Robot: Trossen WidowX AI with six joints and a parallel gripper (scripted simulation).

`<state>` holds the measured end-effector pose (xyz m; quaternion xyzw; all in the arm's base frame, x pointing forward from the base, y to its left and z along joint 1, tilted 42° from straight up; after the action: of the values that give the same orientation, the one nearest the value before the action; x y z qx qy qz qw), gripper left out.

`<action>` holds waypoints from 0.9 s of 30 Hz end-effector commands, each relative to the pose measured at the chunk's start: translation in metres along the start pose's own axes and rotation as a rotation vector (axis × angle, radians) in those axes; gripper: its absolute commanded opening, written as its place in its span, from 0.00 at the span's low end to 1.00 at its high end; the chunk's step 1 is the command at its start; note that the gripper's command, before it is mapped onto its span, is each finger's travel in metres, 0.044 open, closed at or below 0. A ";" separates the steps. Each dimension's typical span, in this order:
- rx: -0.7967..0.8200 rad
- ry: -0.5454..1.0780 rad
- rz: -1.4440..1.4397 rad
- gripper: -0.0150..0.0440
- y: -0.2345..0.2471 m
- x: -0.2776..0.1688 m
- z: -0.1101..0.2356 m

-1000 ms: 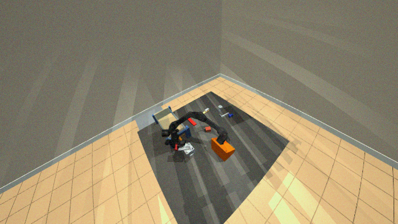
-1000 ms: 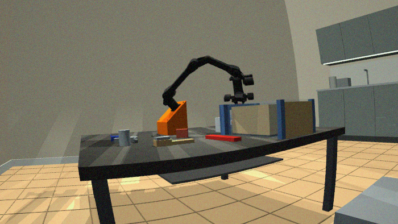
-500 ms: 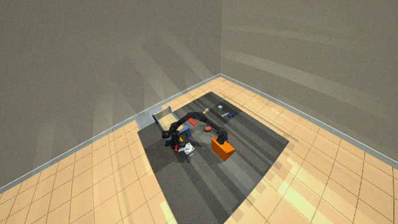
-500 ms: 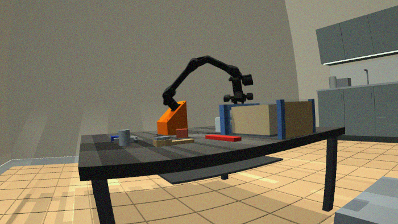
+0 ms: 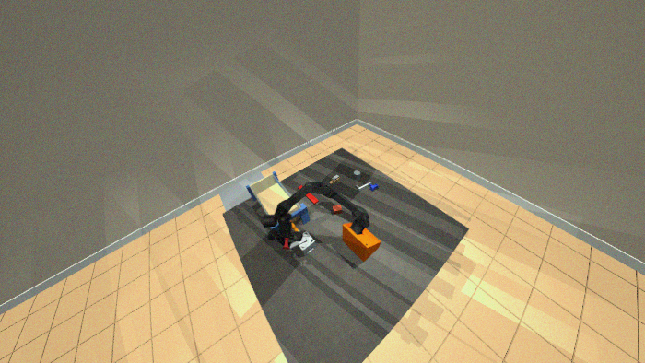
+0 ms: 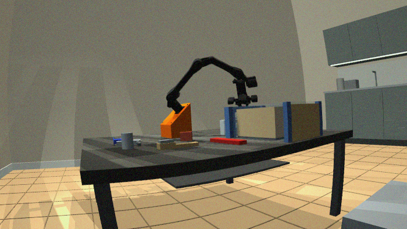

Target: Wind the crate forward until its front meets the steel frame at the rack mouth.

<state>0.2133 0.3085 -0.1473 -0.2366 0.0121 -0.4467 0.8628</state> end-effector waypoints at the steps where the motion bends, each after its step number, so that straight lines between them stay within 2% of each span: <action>1: -0.038 0.021 0.019 0.25 -0.016 -0.015 -0.006; 27: -0.040 0.022 0.020 0.25 -0.045 -0.027 -0.013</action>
<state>0.1799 0.3059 -0.1470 -0.2293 0.0162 -0.4475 0.8642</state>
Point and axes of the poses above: the point midway between the two fingers, 35 mm back from their tips, its own z axis back along the fingers, its own y axis across the jaws, x = y × z, the point moved 9 cm from there along z, back along the fingers, and after that the axes turned 10 degrees about -z, right-handed, at the moved point
